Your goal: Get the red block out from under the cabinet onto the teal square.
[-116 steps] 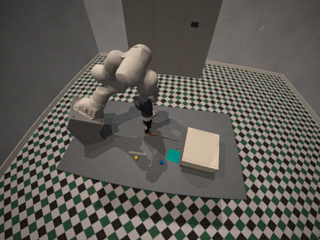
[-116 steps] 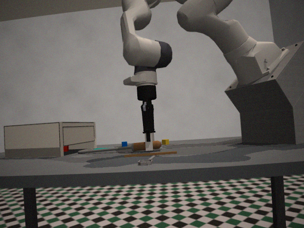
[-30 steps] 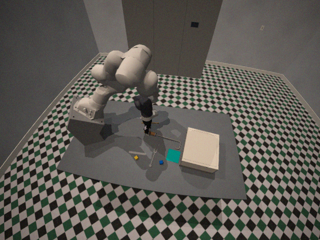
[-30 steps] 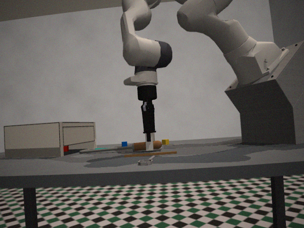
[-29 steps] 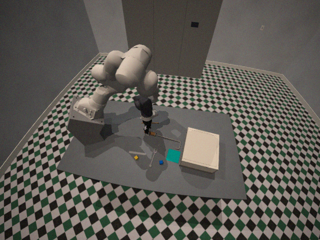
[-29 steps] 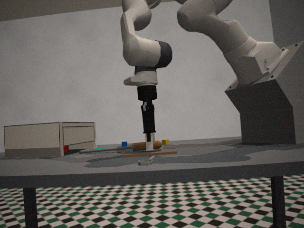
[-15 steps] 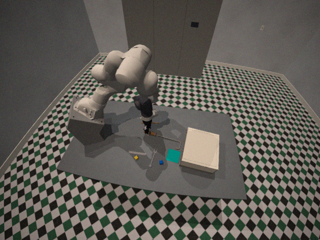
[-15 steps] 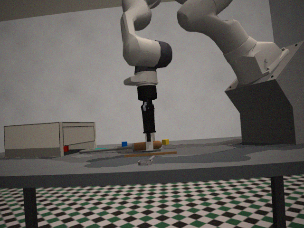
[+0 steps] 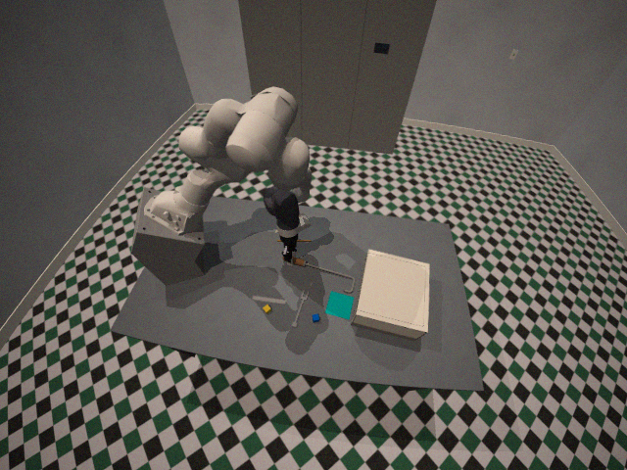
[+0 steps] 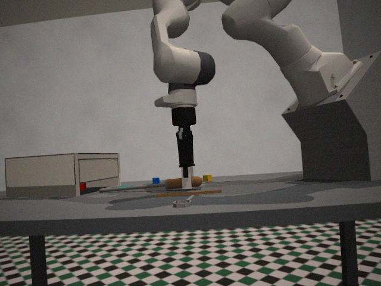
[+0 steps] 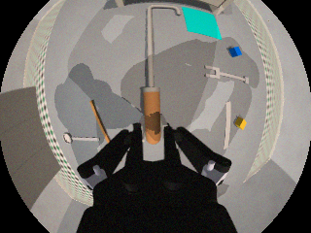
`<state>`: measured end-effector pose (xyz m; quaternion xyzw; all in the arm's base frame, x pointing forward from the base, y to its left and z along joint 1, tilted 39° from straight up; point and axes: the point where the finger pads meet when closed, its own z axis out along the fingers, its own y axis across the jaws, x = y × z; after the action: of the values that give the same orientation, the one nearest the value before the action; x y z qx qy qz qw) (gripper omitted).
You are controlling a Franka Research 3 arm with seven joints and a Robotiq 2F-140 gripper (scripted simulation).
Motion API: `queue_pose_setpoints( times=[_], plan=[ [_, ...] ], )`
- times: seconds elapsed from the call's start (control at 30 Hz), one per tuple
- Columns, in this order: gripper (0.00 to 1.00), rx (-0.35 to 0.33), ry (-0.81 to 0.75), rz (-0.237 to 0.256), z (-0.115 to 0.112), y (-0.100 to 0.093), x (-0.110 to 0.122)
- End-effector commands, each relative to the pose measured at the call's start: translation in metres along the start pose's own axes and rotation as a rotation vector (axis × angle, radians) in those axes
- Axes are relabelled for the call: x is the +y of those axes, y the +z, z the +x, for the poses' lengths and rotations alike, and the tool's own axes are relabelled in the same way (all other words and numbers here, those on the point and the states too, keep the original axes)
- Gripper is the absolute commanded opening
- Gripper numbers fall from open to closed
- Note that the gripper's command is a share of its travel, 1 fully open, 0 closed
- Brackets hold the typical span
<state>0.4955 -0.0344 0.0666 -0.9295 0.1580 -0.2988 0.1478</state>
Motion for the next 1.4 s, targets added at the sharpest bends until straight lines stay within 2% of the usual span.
queue_pose_setpoints(
  times=[0.0, 0.53, 1.07, 1.37],
  plan=[
    [0.0, 0.004, 0.006, -0.003, 0.004, -0.001, 0.001],
    [0.0, 0.004, 0.006, -0.003, 0.022, -0.001, 0.001],
    [0.0, 0.004, 0.006, -0.003, 0.054, -0.001, 0.001],
    [0.0, 0.004, 0.006, -0.003, 0.081, -0.001, 0.001]
  ],
)
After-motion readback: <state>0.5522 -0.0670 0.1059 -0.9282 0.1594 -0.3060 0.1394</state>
